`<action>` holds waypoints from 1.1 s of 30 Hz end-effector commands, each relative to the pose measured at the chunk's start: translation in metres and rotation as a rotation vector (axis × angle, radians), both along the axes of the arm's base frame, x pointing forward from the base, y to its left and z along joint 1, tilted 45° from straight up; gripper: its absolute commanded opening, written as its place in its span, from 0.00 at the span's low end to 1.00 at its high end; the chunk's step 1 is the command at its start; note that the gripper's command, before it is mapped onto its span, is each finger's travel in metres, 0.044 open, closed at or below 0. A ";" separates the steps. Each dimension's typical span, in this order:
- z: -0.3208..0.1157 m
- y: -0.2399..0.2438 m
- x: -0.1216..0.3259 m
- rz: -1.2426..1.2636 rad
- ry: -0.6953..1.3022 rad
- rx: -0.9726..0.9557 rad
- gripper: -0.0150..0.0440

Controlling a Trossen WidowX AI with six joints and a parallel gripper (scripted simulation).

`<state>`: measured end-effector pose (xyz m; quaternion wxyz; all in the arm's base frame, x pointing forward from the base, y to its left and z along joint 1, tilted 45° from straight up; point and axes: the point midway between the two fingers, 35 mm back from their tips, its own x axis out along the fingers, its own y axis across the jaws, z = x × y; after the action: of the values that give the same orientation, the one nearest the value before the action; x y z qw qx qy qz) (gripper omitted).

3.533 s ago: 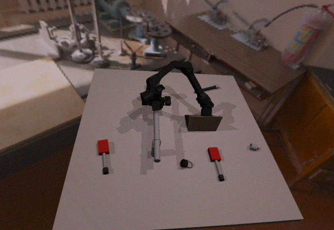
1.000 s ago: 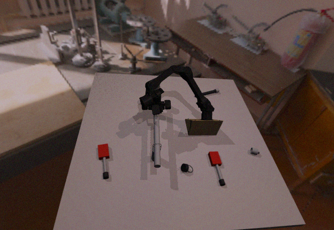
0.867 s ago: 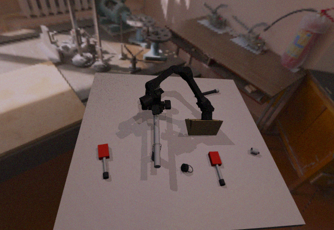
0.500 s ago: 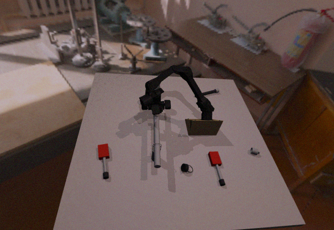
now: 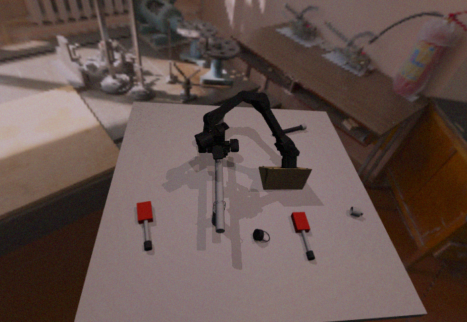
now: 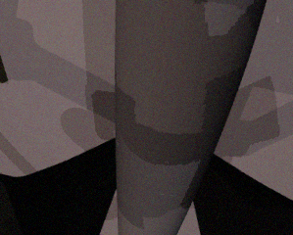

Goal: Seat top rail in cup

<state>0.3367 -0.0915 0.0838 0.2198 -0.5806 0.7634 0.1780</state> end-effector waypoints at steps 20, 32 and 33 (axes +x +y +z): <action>0.000 0.000 0.000 0.000 0.000 0.000 0.25; 0.001 0.000 0.001 0.003 0.003 -0.002 0.25; 0.001 0.000 0.001 0.003 0.003 -0.002 0.25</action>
<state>0.3366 -0.0919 0.0835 0.2189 -0.5794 0.7643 0.1795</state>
